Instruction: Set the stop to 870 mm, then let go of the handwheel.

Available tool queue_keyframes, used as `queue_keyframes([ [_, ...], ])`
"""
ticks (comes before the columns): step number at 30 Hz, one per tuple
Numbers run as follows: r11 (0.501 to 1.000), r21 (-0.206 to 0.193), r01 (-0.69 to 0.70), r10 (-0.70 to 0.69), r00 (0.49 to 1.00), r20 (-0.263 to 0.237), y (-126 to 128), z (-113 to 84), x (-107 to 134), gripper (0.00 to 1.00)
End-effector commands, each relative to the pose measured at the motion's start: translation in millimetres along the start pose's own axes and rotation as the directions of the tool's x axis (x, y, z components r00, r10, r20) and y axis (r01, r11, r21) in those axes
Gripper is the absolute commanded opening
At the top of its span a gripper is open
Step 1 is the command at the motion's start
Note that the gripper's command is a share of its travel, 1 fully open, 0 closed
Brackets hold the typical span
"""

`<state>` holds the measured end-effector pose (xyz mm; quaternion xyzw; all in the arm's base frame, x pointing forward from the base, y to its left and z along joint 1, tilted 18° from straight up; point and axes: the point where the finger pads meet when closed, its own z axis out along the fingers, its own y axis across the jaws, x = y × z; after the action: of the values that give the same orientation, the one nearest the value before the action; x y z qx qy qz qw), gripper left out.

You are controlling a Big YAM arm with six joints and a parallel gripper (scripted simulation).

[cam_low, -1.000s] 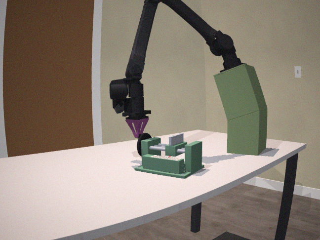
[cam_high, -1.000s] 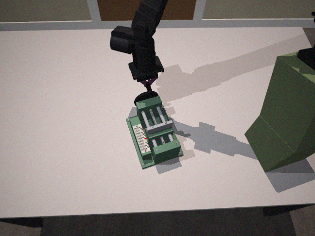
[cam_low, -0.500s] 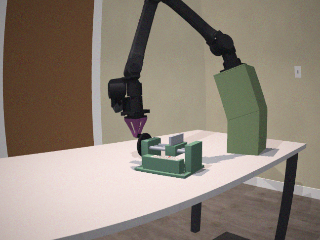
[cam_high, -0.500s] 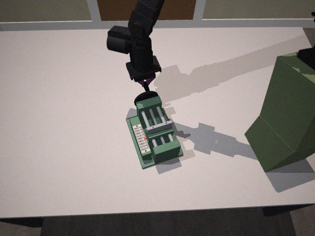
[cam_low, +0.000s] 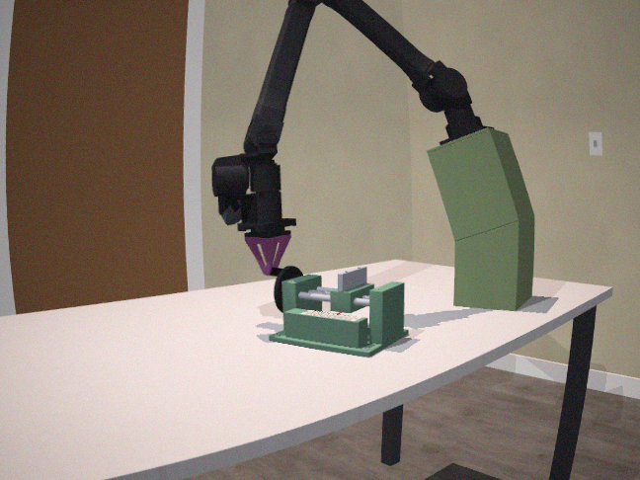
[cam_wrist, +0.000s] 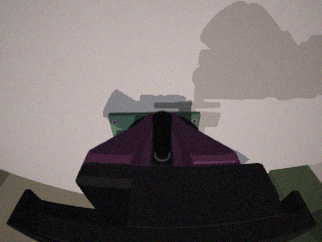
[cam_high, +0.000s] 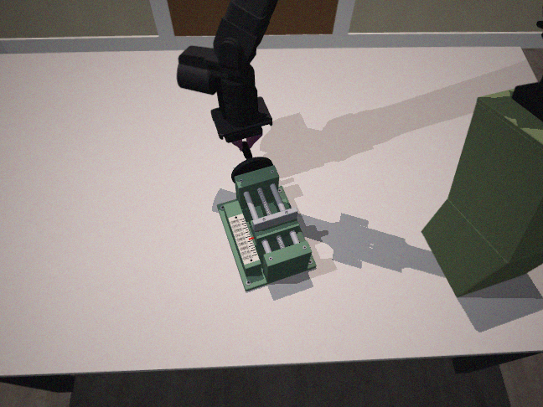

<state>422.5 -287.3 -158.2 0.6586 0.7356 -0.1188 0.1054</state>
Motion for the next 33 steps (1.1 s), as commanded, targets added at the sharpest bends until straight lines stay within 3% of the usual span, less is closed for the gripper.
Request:
queue_keyframes([
  [1,0.999,-0.049,0.008,-0.007,1.0,0.014,35.6,-7.6,0.7,0.06],
  [17,0.999,-0.054,0.007,-0.006,1.0,0.017,49.2,1.2,0.3,0.06],
  [26,0.998,-0.062,0.005,-0.003,1.0,0.022,61.9,20.4,-0.5,0.06],
  [33,0.998,-0.062,0.008,-0.007,1.0,0.022,62.4,22.1,-0.4,0.06],
])
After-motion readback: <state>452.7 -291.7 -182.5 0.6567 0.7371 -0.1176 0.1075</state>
